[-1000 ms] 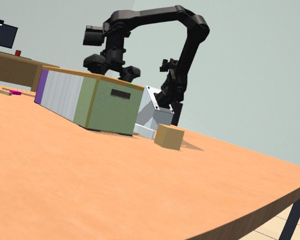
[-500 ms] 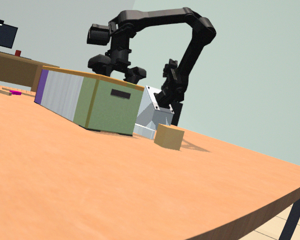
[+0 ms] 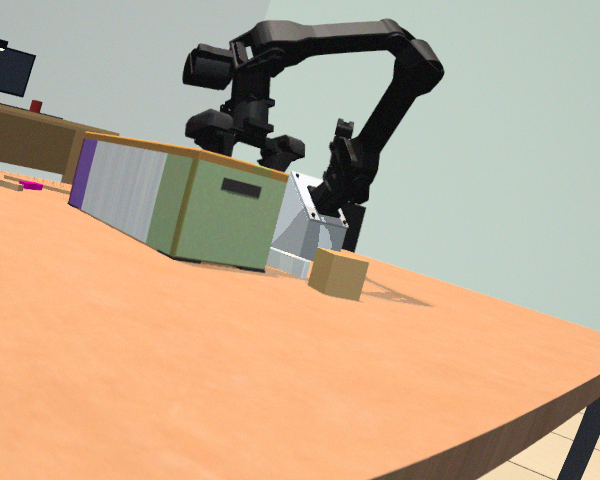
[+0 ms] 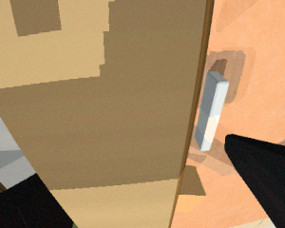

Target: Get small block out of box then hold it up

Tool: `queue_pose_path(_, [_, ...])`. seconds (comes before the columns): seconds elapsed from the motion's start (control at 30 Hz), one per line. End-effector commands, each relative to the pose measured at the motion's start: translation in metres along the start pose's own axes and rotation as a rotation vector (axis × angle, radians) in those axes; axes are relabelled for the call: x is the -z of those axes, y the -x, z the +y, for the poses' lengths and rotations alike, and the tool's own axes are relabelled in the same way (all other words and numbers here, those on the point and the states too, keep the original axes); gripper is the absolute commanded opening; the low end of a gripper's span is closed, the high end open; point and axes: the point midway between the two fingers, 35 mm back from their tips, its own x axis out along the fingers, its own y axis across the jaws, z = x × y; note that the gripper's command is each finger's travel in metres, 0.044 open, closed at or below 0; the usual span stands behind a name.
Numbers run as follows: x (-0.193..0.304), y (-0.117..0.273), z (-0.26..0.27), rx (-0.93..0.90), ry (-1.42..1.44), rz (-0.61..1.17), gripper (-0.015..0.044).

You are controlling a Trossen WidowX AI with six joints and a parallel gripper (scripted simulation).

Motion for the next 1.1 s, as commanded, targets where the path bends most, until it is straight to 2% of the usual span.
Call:
queue_pose_path(0.0, [0.009,-0.004,-0.001,0.002,-0.002,0.005,0.0400])
queue_pose_path(0.23, [0.014,-0.004,0.000,0.002,-0.002,0.004,0.0400])
queue_pose_path(0.5, [0.029,0.053,0.000,0.003,0.000,-0.002,0.0400])
queue_pose_path(0.7, [0.029,0.052,0.001,-0.010,-0.001,0.000,0.0400])
queue_pose_path(0.73, [0.030,0.052,0.001,-0.010,0.019,-0.002,0.0374])
queue_pose_path(0.83, [0.032,0.051,-0.002,-0.013,0.296,-0.035,0.0295])
queue_pose_path(0.87, [0.033,0.051,-0.004,-0.013,0.415,-0.049,0.0285])
queue_pose_path(1.07, [0.039,0.050,-0.012,0.018,1.130,-0.138,0.0285])
